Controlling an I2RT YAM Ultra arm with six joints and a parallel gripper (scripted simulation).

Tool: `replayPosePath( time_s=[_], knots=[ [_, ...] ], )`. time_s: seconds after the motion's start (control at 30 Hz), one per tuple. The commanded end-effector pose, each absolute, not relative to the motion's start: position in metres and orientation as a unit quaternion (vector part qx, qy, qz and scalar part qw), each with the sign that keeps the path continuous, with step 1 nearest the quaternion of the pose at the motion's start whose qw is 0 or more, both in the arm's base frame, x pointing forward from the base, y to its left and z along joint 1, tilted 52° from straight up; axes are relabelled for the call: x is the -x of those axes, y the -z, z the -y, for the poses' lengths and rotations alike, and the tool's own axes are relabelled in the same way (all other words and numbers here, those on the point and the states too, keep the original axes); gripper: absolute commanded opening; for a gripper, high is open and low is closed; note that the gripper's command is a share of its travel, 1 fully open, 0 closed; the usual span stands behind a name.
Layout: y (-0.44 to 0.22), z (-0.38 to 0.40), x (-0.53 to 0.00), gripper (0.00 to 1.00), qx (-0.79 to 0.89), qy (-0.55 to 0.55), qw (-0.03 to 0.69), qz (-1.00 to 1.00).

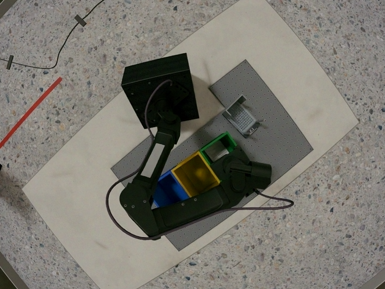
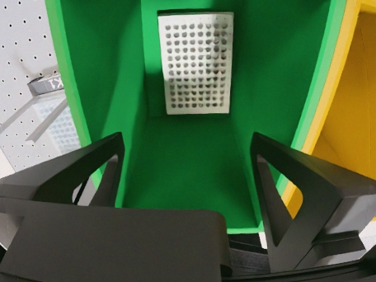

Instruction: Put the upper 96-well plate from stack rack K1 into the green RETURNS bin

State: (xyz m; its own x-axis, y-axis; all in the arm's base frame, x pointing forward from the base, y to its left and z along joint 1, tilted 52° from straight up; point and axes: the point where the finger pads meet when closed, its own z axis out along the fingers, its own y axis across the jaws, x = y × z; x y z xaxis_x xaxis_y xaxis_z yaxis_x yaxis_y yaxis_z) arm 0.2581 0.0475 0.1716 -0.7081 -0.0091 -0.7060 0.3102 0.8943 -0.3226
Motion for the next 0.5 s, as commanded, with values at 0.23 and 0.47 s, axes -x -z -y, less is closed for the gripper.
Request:
replayPosePath(
  time_s=[0.23,0.47],
  knots=[
    [-0.191,-0.058,-0.248,0.82,-0.086,0.216,0.381,-0.895],
    [-0.198,-0.064,-0.24,0.82,-0.086,0.216,0.382,-0.895]
  ],
)
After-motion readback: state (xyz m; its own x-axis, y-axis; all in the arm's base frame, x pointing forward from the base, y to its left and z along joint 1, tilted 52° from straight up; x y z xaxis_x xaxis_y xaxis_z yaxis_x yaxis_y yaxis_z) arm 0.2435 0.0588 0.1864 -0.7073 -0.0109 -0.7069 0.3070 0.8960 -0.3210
